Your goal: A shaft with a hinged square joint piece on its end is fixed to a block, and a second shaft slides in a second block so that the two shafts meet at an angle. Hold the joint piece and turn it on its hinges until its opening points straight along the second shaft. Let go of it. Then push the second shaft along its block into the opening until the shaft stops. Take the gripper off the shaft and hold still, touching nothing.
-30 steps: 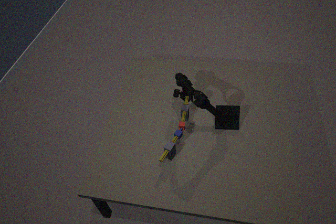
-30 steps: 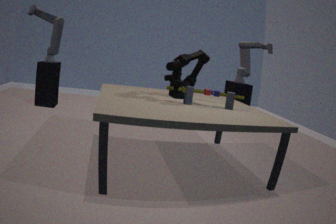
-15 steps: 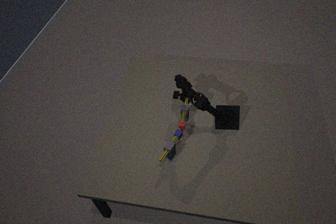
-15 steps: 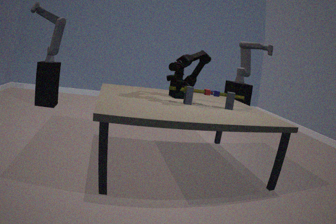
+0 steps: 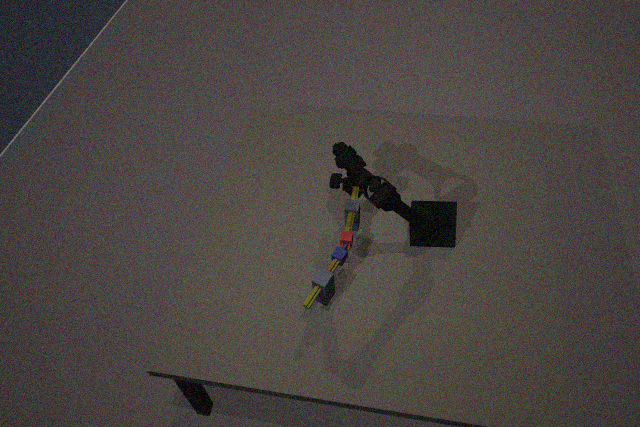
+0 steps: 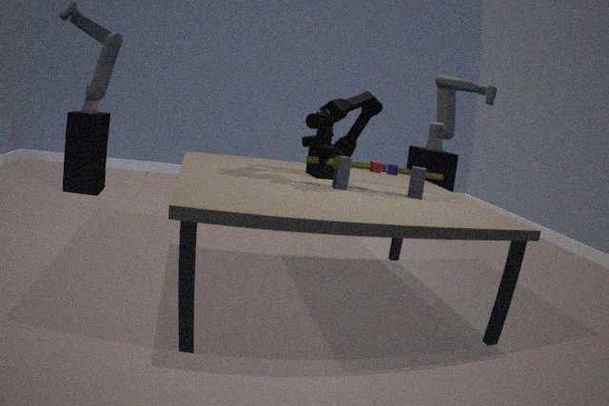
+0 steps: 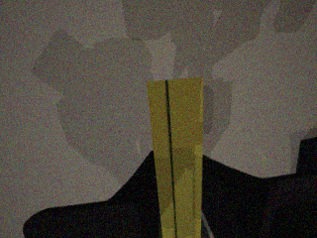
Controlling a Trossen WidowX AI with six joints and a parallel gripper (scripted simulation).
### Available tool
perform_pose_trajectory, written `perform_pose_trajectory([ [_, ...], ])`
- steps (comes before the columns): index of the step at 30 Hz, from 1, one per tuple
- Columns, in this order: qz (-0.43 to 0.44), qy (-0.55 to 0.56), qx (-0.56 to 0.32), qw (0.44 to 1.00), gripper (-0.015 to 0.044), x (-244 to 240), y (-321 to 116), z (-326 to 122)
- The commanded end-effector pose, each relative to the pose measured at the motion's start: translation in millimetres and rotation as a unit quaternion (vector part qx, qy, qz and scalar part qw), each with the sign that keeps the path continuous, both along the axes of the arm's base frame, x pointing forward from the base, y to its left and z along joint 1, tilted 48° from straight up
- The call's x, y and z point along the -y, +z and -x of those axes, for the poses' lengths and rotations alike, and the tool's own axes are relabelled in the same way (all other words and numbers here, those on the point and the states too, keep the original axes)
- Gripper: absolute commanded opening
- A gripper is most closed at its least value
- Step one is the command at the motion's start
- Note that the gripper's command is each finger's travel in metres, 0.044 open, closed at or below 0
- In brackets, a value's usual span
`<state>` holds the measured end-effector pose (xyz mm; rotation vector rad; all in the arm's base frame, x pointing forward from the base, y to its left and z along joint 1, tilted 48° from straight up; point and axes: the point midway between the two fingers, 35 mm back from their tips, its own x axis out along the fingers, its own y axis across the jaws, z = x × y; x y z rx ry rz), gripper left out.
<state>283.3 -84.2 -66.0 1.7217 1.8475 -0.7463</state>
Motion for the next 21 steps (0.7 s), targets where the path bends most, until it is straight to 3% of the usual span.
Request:
perform_pose_trajectory([
  [1,0.0,0.001,0.001,1.0,0.0119,0.0,0.2,-0.2],
  [13,0.0,0.001,0.001,1.0,0.0434,0.0,0.2,-0.2],
  [21,0.0,0.001,0.001,1.0,0.044,0.0,0.2,-0.2],
])
